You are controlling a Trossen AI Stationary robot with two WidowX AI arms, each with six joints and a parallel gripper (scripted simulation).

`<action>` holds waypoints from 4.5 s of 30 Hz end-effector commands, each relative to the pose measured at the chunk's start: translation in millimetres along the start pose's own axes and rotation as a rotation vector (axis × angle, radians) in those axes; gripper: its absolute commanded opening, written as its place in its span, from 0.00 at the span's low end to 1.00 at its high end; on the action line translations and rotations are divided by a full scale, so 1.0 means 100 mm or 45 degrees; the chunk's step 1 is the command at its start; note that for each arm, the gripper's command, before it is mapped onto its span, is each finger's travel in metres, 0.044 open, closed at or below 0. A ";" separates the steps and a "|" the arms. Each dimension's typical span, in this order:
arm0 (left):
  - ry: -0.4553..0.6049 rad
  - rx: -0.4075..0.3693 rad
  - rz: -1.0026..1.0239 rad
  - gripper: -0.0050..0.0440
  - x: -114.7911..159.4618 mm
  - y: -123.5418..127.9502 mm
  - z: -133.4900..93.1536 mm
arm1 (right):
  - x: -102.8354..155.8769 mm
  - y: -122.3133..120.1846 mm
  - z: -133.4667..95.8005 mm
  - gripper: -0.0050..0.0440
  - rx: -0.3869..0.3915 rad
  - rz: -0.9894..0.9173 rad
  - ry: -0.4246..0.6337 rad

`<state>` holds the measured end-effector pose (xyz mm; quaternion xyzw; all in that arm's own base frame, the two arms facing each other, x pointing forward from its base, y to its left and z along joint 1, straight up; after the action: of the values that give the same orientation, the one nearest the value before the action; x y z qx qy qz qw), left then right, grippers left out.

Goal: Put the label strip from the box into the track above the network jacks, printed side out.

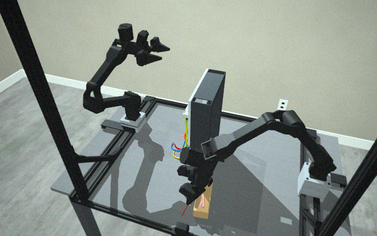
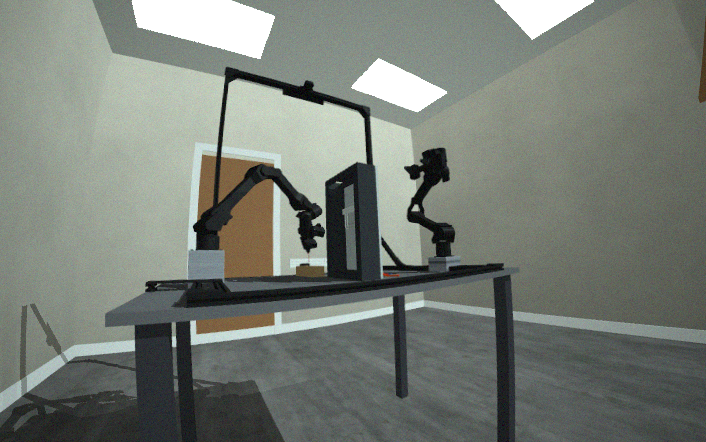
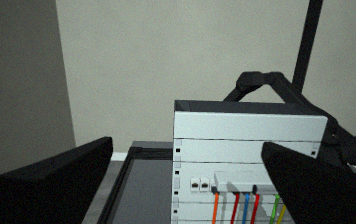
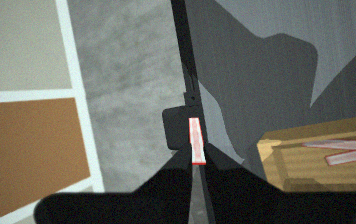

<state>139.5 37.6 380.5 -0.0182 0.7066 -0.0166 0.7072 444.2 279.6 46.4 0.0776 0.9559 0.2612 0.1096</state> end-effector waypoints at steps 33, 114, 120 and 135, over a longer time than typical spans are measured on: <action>-0.001 0.003 0.001 1.00 -0.02 -0.01 0.00 | -0.25 0.18 -0.18 0.00 -0.430 0.164 -0.065; -0.001 0.003 0.001 1.00 -0.02 -0.01 0.00 | -0.23 0.05 -0.54 0.00 -1.027 0.259 0.075; -0.001 0.003 0.001 1.00 -0.02 -0.01 0.00 | -0.21 0.03 -0.57 0.00 -1.053 0.256 0.089; -0.001 0.003 0.001 1.00 -0.02 -0.01 0.00 | -0.17 -0.01 -0.63 0.00 -1.103 0.246 0.118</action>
<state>139.5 37.6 380.5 -0.0183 0.7066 -0.0167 0.7072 444.8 247.1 75.9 0.1201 0.7610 0.6356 0.0497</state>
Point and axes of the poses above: on each arm, the point midway between the two fingers, 35 mm back from their tips, its own z axis out along the fingers, its own y axis across the jaws, x = y × z, the point moved 2 cm from there along -z, back along the fingers, and after that the axes turned 3 degrees about -z, right-handed, at the moved point
